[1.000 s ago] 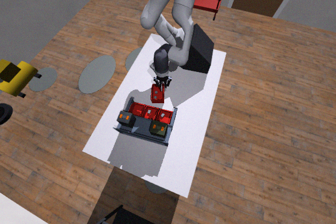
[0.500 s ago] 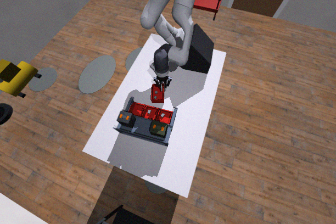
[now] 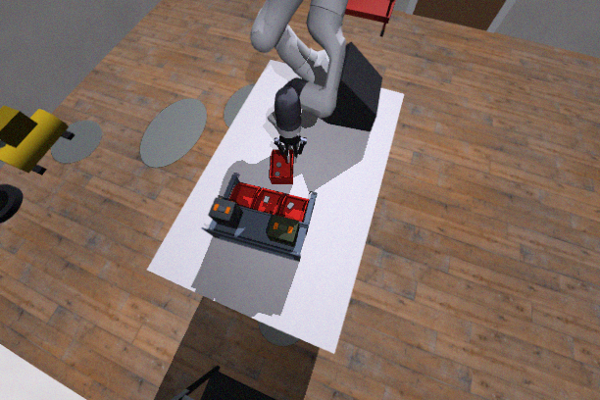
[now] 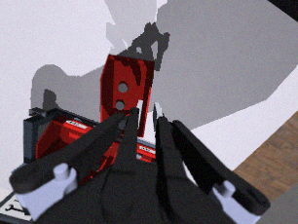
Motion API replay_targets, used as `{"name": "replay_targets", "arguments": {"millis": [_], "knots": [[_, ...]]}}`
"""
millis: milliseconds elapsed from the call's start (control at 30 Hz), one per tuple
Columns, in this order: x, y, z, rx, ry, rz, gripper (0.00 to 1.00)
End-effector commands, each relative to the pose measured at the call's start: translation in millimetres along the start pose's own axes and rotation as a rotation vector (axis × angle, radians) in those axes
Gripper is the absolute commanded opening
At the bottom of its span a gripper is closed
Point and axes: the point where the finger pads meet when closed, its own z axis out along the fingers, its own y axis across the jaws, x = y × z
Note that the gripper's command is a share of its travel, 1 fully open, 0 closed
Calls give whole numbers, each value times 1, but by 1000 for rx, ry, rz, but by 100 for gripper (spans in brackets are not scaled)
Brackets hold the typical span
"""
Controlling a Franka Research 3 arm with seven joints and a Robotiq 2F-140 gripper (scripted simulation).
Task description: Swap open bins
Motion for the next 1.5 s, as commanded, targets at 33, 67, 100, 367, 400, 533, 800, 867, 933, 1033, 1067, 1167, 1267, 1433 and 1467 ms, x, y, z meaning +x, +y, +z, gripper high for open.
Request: {"name": "replay_targets", "arguments": {"millis": [33,67,100,367,400,533,800,867,933,1033,1067,1167,1267,1433,1467], "knots": [[0,1,0,-2,-1,-1,15],[0,1,0,-2,-1,-1,15],[0,0,0,-2,-1,-1,15],[0,0,0,-2,-1,-1,15],[0,0,0,-2,-1,-1,15],[0,0,0,-2,-1,-1,15],[0,0,0,-2,-1,-1,15],[0,0,0,-2,-1,-1,15],[0,0,0,-2,-1,-1,15],[0,0,0,-2,-1,-1,15],[0,0,0,-2,-1,-1,15],[0,0,1,-2,-1,-1,15],[0,0,2,-2,-1,-1,15],[0,0,5,-2,-1,-1,15],[0,0,6,-2,-1,-1,15]]}}
